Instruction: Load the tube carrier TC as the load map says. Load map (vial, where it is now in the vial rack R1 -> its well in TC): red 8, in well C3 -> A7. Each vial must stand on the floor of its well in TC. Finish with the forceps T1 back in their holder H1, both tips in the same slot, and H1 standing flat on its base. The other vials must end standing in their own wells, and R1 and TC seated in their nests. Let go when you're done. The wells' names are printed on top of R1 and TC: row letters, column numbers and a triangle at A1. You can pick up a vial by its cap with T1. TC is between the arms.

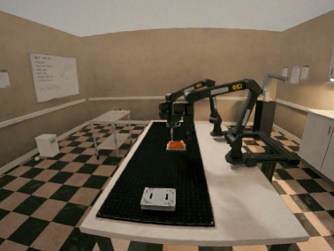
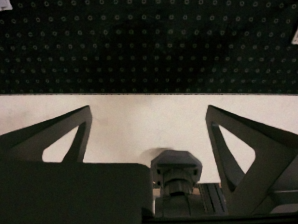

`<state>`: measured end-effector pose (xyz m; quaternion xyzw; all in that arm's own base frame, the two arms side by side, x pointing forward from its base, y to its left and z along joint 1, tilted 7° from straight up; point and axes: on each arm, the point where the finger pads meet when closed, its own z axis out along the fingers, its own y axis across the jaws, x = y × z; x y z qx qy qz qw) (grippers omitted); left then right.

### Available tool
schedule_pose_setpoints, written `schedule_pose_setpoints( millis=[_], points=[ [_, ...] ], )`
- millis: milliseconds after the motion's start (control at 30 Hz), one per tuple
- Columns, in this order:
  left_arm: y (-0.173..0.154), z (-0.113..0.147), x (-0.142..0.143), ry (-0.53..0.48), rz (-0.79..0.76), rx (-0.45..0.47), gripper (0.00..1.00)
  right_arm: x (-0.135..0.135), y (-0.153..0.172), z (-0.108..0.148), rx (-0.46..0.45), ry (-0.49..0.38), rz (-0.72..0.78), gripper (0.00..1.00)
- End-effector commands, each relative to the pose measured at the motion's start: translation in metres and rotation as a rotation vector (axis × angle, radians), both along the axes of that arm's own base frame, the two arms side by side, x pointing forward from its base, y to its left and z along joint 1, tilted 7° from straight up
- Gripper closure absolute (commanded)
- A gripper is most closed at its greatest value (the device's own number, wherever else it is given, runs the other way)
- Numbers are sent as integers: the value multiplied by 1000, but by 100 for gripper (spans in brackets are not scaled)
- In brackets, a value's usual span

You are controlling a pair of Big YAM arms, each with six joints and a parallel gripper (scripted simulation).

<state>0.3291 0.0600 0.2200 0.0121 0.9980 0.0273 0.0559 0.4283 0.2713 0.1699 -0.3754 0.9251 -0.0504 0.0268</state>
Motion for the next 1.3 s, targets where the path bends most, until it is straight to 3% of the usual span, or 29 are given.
schedule_pose_setpoints(
  millis=[0,1267],
  points=[
    [3,20,18,-32,-11,6,0,9,0,2,6,-17,-1,91],
    [3,20,18,-32,-11,6,0,8,-3,-13,-1,-5,-1,91]
  ],
)
